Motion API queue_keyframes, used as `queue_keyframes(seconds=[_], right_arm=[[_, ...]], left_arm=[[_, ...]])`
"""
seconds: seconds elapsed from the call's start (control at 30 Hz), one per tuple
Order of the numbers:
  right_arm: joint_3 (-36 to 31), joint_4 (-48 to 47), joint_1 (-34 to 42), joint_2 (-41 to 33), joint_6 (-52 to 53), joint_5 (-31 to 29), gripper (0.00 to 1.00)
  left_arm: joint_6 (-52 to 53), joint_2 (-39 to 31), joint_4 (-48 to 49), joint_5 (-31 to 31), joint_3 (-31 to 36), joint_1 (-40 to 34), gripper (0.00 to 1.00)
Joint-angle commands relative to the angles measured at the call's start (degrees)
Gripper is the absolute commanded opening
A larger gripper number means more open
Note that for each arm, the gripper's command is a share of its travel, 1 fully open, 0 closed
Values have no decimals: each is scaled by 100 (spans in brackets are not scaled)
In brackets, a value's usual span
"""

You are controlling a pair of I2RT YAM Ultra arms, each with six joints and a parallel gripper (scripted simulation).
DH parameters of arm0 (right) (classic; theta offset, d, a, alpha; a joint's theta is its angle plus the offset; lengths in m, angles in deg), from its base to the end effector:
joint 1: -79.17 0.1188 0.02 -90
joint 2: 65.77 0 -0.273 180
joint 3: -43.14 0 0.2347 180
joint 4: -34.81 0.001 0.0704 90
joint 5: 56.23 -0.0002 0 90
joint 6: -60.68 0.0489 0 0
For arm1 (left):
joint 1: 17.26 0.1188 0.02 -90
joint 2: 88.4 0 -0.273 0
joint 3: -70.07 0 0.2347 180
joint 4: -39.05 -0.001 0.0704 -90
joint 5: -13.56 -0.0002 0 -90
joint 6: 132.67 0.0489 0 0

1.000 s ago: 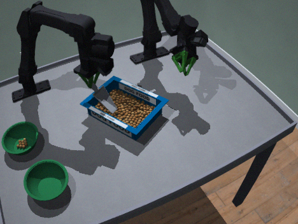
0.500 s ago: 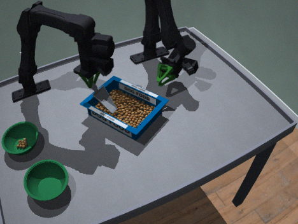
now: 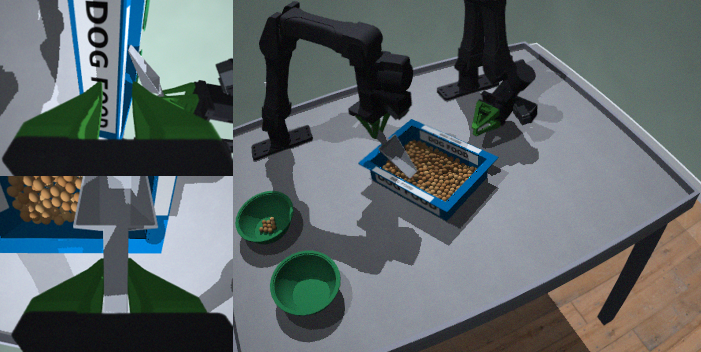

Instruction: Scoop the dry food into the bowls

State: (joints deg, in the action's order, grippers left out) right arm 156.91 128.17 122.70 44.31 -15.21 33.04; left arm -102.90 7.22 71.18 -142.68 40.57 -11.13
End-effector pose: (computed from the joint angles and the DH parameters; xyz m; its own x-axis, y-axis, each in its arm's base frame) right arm 0.2524 0.2402 0.2710 -0.8710 -0.4912 -0.0087 -0.4911 0.8710 -0.0110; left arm 0.2198 -0.0204 0.1253 -0.8936 -0.4477 0.0325 -0.1292 0.1873 -0.9738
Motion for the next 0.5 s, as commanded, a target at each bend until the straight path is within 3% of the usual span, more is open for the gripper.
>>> queue_keyframes(seconds=[0.0, 0.2, 0.23, 0.47], right_arm=[[261, 11, -46, -220, 30, -48, 0], [261, 11, -46, -220, 30, -48, 0], [261, 11, -46, -220, 30, -48, 0], [261, 11, -46, -220, 30, -48, 0]], left_arm=[[-148, 86, 506, -69, 5, 0, 26], [-194, -136, 620, -72, 48, -52, 26], [-230, 187, 562, -51, 26, -104, 26], [-369, 238, 805, 119, -107, -207, 26]])
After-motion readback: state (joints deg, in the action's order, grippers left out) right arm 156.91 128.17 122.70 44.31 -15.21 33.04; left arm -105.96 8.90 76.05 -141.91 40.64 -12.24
